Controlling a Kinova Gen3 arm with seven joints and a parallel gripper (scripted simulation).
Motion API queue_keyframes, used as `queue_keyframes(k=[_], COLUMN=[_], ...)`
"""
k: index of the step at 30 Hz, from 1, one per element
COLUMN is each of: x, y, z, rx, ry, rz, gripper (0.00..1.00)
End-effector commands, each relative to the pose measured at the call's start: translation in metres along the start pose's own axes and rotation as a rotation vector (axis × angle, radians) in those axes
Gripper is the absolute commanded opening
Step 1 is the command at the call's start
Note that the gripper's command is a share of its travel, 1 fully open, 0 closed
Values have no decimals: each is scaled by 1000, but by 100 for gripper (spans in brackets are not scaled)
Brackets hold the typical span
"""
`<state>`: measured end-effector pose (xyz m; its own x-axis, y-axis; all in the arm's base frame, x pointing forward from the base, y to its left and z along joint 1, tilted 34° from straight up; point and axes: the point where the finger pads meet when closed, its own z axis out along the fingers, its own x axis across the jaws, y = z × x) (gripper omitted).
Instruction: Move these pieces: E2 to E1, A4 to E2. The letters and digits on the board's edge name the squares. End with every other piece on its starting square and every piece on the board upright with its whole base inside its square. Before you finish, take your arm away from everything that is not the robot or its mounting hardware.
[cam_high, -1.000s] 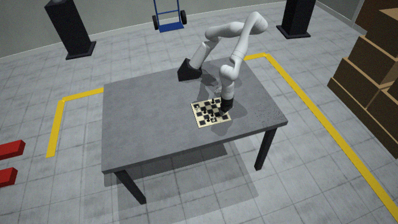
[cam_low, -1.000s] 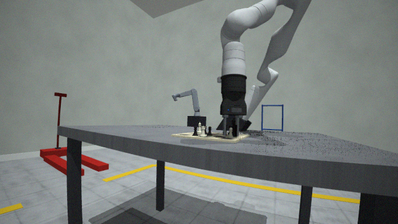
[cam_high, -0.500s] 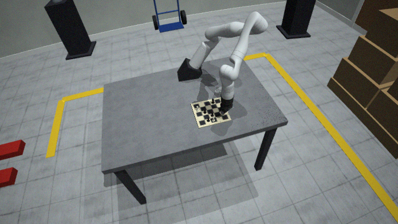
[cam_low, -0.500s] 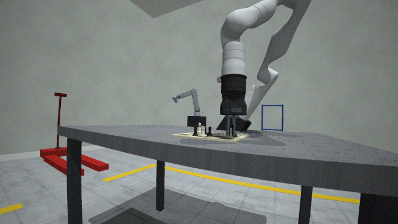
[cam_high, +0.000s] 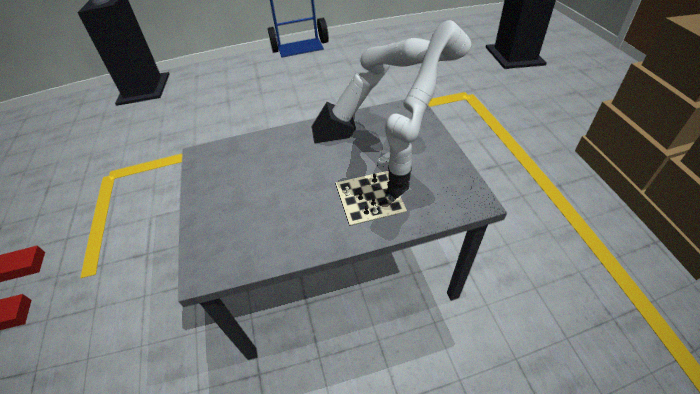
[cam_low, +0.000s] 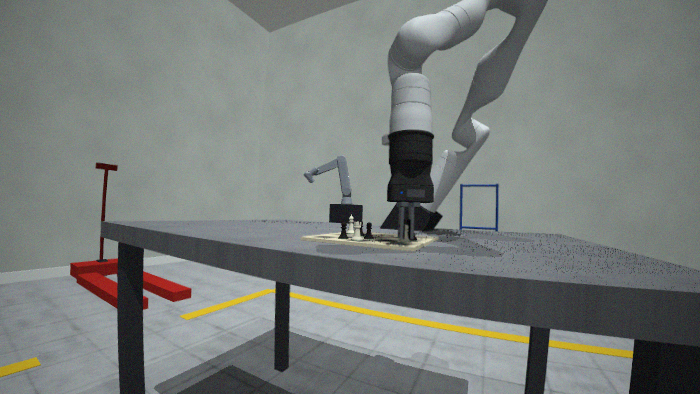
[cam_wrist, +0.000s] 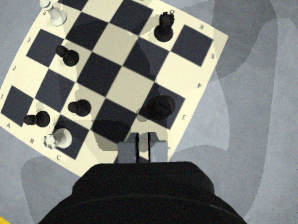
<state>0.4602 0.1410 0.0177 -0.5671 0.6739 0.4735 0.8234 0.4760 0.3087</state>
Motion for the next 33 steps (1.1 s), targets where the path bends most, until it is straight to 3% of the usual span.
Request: queue_keyframes(k=[1, 11, 17, 19, 26, 33], x=[0, 0, 0, 0, 0, 0], y=[0, 0, 0, 0, 0, 0], z=[-1, -7, -45, -45, -91, -101], rx=[-1, -1, -1, -1, -1, -1], ry=[-1, -1, -1, -1, -1, -1], rz=[0, 0, 0, 0, 0, 0], gripper=[0, 0, 0, 0, 0, 0])
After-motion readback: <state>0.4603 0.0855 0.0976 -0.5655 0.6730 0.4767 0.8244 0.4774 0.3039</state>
